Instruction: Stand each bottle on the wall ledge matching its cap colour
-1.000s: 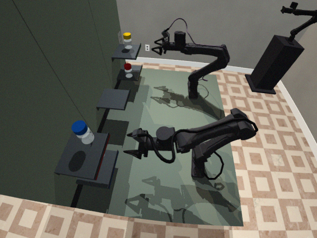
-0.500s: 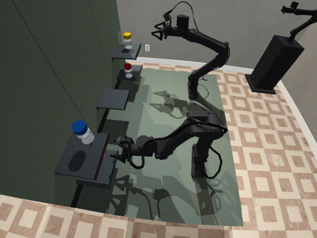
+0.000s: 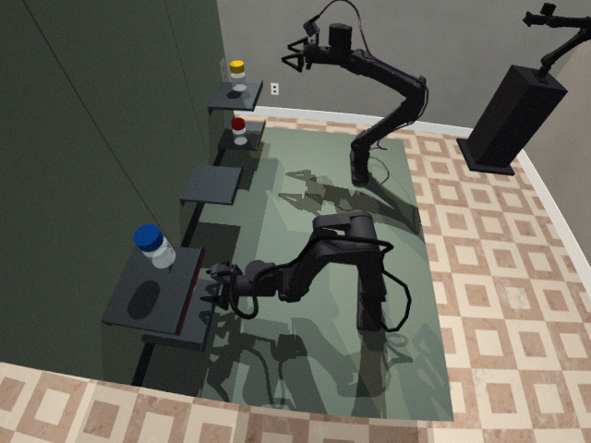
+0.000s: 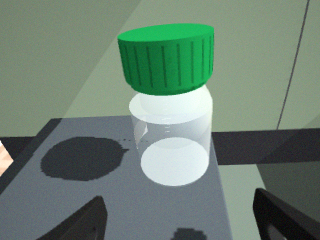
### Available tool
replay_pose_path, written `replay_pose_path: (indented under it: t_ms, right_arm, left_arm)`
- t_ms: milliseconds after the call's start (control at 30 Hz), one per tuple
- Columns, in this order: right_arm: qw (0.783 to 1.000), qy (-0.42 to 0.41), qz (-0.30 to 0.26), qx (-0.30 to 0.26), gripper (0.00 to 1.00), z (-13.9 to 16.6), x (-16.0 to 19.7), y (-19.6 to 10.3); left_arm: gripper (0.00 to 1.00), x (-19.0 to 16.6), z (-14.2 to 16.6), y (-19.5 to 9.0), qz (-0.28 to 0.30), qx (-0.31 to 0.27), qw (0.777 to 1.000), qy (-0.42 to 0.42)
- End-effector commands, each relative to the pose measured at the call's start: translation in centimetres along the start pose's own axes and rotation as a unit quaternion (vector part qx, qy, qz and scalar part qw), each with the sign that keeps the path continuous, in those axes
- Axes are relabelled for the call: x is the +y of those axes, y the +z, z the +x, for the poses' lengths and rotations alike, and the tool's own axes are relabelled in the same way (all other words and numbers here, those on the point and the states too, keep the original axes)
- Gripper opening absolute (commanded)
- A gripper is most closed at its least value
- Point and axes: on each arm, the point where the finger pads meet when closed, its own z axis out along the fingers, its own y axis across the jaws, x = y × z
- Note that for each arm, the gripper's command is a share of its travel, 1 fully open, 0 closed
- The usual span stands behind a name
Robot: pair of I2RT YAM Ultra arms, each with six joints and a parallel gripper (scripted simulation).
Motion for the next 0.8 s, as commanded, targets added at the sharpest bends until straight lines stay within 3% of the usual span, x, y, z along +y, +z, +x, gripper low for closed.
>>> replay_pose_path:
  t_ms: [0,233,567,767]
  right_arm:
    - [1.0,-0.007,0.003,-0.009,1.0,-1.3,-0.4,-0.2]
    - [1.0,-0.004,0.003,-0.008,1.0,-1.0,-0.2,-0.3]
    - [1.0,-0.004,0.003,-0.008,1.0,-1.0,-0.2,-0.3]
    - [1.0,-0.004,0.003,-0.008,1.0,-1.0,-0.2,-0.3]
  left_arm:
    - [0.81,-0.1,-3.2,0.6,-0.001,-0.047,0.999,0.008]
    - [0.81,0.1,-2.7,0.4,-0.003,-0.041,0.999,0.005]
    - [0.81,-0.1,-5.1,1.5,-0.002,-0.045,0.999,0.008]
    - [0.81,0.0,-4.4,2.6,-0.003,-0.036,0.999,0.007]
